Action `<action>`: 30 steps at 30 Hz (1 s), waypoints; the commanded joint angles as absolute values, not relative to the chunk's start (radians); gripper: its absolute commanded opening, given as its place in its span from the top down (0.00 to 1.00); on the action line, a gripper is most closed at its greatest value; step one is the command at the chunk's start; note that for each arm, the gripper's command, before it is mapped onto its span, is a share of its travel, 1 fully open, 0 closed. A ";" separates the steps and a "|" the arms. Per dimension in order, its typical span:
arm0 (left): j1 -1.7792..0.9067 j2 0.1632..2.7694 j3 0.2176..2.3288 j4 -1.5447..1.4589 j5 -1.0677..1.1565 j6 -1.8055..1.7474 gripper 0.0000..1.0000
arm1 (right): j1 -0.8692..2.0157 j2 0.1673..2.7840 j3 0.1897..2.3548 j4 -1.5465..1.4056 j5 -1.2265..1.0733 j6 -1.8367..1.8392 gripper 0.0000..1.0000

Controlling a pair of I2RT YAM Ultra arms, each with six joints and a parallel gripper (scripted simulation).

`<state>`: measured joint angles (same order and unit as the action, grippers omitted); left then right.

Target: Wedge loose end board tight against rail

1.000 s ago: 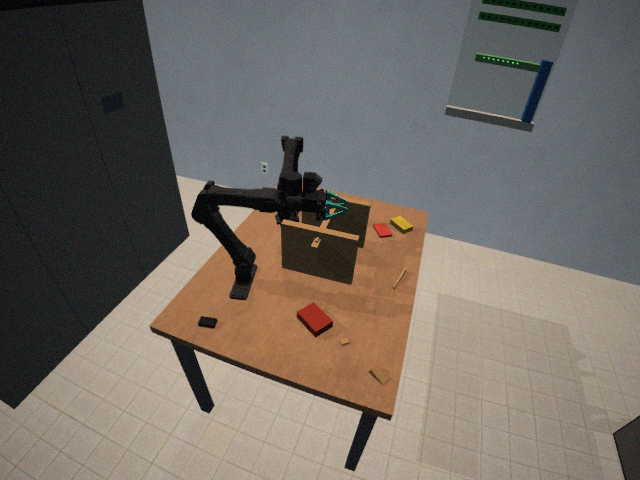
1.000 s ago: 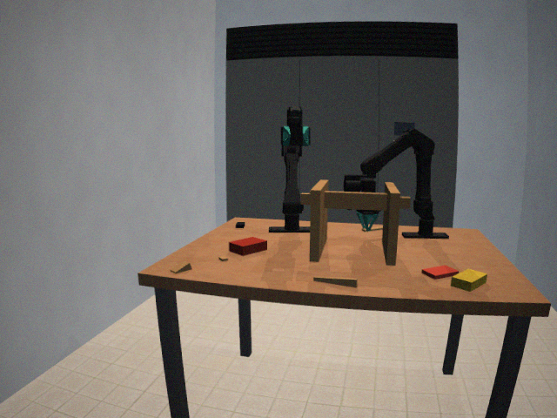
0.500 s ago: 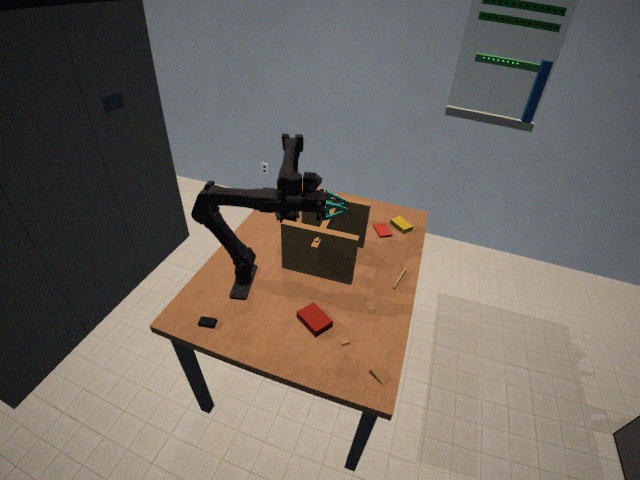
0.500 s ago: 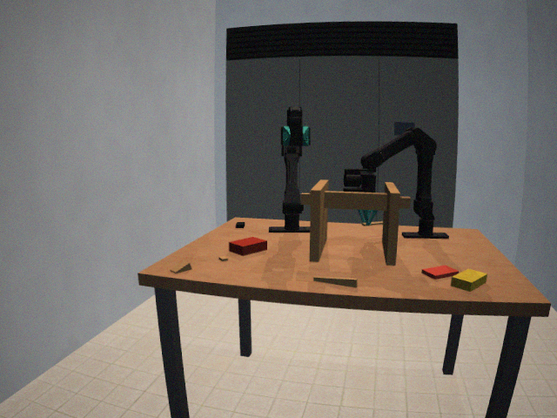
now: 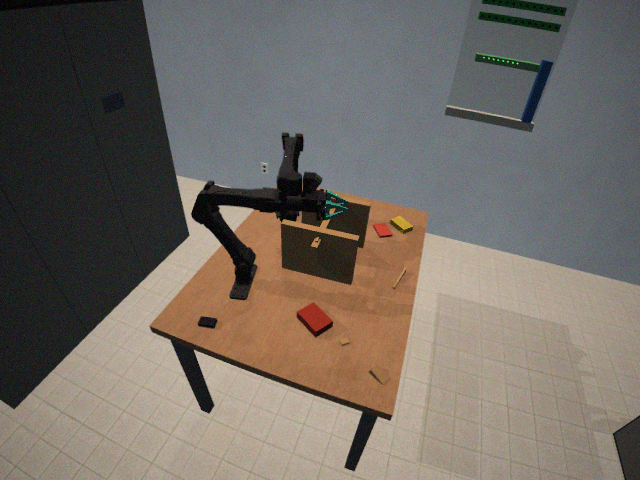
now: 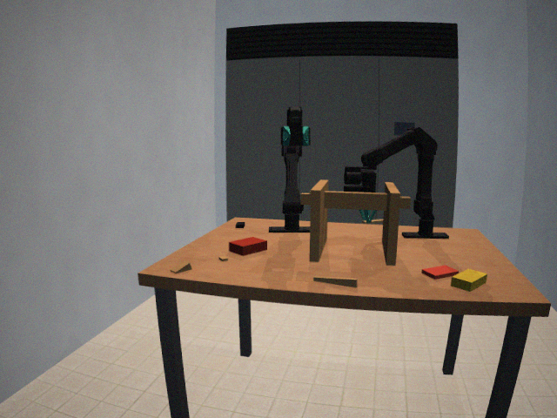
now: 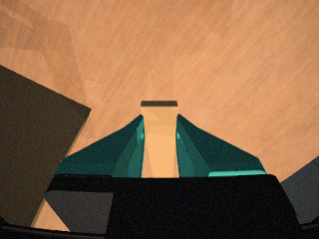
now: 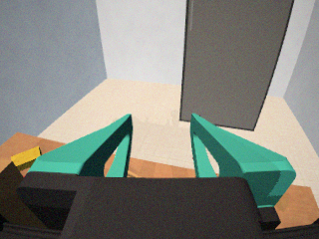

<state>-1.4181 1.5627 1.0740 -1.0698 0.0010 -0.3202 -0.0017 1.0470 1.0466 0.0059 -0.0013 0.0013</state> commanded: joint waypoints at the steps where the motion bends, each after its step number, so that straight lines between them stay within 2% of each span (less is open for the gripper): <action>1: -1.438 1.511 1.047 -1.095 0.008 -0.342 0.98 | 0.001 1.041 1.084 0.014 0.005 -0.003 0.55; 9: -1.512 1.333 0.904 -1.113 -0.005 -0.441 0.98 | 0.001 1.041 1.084 0.014 0.005 -0.003 0.55; 11: -1.518 1.217 0.947 -1.065 -0.017 -0.448 0.98 | 0.001 1.041 1.084 0.014 0.005 -0.003 0.55; 18: -1.549 1.016 0.864 -1.094 -0.035 -0.477 0.98 | 0.001 1.041 1.084 0.014 0.005 -0.003 0.55; 21: -1.562 0.882 0.857 -1.073 -0.039 -0.494 0.98 | 0.001 1.041 1.084 0.014 0.005 -0.003 0.55; 30: -1.521 0.706 0.951 -1.010 -0.071 -0.443 0.98 | 0.001 1.041 1.084 0.014 0.005 -0.003 0.55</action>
<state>-1.5269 0.7612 0.9245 -0.9207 -0.0986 -0.4614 -0.0017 1.0470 1.0466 0.0059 -0.0013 0.0013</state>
